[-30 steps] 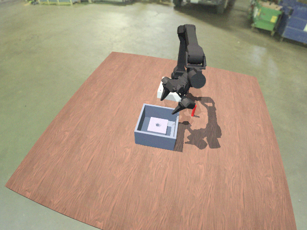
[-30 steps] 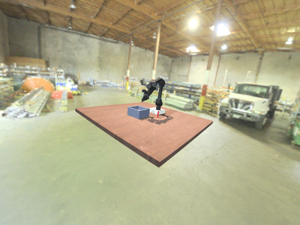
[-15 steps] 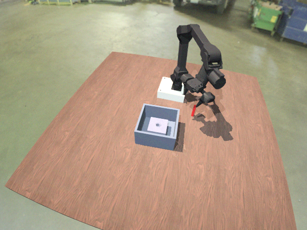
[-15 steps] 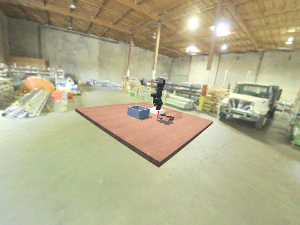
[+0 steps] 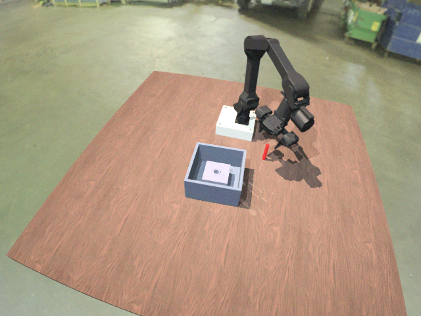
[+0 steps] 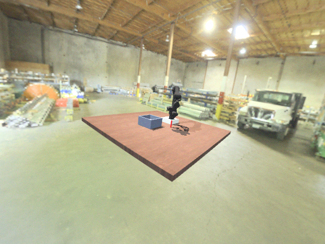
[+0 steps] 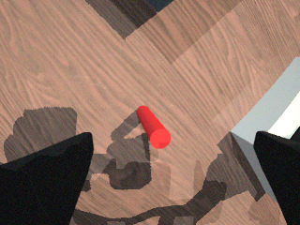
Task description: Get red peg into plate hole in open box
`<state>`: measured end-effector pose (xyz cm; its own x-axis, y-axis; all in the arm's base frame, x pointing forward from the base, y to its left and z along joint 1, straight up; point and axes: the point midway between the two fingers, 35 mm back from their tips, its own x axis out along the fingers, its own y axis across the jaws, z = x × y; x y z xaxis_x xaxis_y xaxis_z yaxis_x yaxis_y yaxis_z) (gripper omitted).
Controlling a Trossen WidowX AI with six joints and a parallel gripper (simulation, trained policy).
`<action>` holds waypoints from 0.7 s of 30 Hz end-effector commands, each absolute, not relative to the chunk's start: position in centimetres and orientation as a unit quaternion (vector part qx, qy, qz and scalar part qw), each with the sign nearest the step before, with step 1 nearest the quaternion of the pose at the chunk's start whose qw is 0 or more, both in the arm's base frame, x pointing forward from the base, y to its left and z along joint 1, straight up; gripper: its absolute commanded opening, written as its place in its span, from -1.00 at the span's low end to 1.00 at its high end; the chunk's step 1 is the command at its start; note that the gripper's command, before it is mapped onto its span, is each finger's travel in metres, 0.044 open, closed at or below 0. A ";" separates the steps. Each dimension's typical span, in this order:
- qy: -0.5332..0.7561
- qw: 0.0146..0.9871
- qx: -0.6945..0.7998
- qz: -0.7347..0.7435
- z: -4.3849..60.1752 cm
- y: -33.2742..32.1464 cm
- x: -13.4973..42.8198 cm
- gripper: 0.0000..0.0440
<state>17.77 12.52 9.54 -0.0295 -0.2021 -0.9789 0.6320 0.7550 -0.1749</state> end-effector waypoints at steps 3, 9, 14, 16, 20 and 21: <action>0.652 0.674 0.166 -0.306 6.9 13.0 17.4 1.00; 0.648 0.679 0.172 -0.297 4.0 13.2 17.6 1.00; 0.646 0.683 0.176 -0.290 2.0 13.2 17.8 0.99; 0.648 0.682 0.175 -0.289 1.3 13.2 17.8 0.92; 0.655 0.676 0.171 -0.292 0.1 12.9 17.4 0.49; 0.657 0.674 0.170 -0.294 -0.1 12.9 17.3 0.37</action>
<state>17.65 13.07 0.76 -0.0162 -0.1705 -0.9852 0.6231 0.7689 -0.1433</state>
